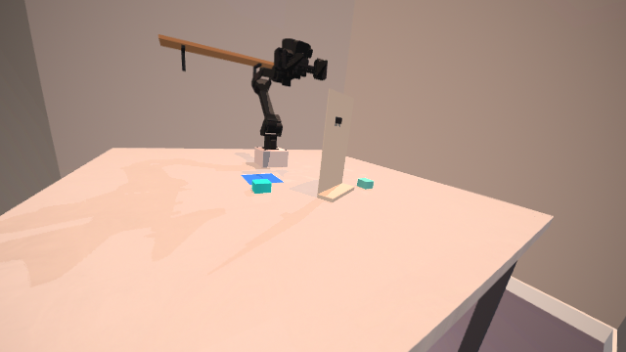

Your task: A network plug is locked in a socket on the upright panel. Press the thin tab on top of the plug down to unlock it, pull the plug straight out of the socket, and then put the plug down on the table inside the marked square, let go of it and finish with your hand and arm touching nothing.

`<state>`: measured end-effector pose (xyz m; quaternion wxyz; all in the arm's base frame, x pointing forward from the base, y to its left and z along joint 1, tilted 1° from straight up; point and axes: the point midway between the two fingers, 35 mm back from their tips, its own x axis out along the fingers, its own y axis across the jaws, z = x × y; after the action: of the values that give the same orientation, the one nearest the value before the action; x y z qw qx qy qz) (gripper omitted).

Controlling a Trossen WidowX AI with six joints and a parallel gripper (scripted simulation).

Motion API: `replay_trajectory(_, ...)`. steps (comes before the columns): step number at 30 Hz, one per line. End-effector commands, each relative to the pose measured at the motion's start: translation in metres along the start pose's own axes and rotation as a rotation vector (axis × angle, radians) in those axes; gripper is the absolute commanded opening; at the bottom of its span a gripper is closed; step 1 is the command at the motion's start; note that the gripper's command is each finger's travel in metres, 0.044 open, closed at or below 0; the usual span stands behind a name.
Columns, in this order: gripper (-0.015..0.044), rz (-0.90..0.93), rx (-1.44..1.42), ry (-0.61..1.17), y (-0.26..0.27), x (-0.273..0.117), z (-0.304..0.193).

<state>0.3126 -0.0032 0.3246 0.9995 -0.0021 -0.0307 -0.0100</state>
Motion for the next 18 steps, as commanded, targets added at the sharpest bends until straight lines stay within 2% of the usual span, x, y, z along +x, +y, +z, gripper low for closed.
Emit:
replay_trajectory(1, 0.0374, 0.003, 0.006, 0.0, 0.0, 0.0, -0.001)
replay_trajectory(9, 0.0164, 0.12, 0.256, 0.037, -0.002, 0.015, -0.033)
replay_trajectory(18, 0.0156, 0.251, 0.572, 0.124, -0.009, 0.019, -0.073)
